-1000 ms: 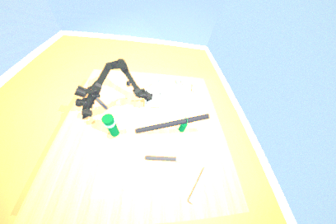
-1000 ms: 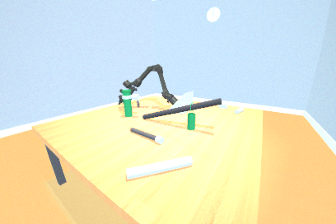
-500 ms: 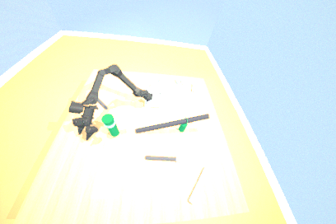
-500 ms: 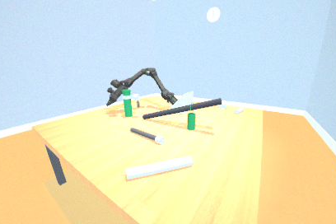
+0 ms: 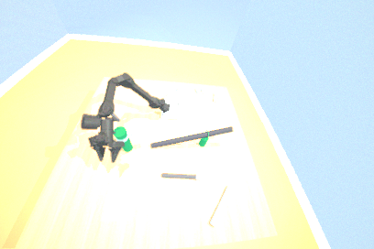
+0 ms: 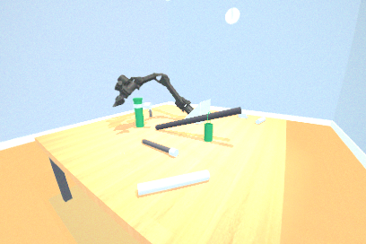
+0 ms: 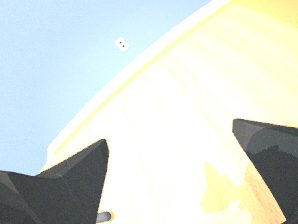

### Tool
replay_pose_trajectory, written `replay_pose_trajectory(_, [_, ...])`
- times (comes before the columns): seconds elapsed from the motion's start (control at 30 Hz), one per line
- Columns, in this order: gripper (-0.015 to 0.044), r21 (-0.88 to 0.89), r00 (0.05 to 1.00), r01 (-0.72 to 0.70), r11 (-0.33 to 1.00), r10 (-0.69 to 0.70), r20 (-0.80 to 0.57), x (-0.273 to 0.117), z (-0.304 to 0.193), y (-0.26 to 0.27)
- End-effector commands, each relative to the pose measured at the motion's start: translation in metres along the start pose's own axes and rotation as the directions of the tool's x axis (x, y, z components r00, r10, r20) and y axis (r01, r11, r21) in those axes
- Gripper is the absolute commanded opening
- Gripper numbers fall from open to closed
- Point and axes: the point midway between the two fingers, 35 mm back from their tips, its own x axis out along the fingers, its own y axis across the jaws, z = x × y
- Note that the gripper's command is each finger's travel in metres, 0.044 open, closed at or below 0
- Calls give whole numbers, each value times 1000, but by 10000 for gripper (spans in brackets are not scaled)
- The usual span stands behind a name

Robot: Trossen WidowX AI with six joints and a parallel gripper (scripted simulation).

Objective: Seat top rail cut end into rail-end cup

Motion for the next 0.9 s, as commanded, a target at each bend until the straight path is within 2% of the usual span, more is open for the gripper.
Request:
replay_pose_trajectory(0.0, [440, 58, 994, -90, 994, 93, -50, -8, -4, 59])
replay_pose_trajectory(0.13, [440, 104, 979, -157, 982, 169, -111, -23, -14, 114])
replay_pose_trajectory(0.27, [440, 91, 954, -153, 984, 171, -247, -35, -49, 152])
replay_pose_trajectory(0.4, [440, 1, 904, -111, 994, 101, -416, -59, -99, 189])
replay_pose_trajectory(0.53, [440, -148, 861, -65, 987, -20, -508, -92, -140, 211])
replay_pose_trajectory(0.63, [440, -310, 847, -33, 950, -138, -513, -121, -164, 220])
replay_pose_trajectory(0.73, [440, -474, 857, 9, 880, -251, -450, -151, -179, 225])
replay_pose_trajectory(0.87, [440, -536, 868, 33, 844, -290, -403, -164, -183, 228])
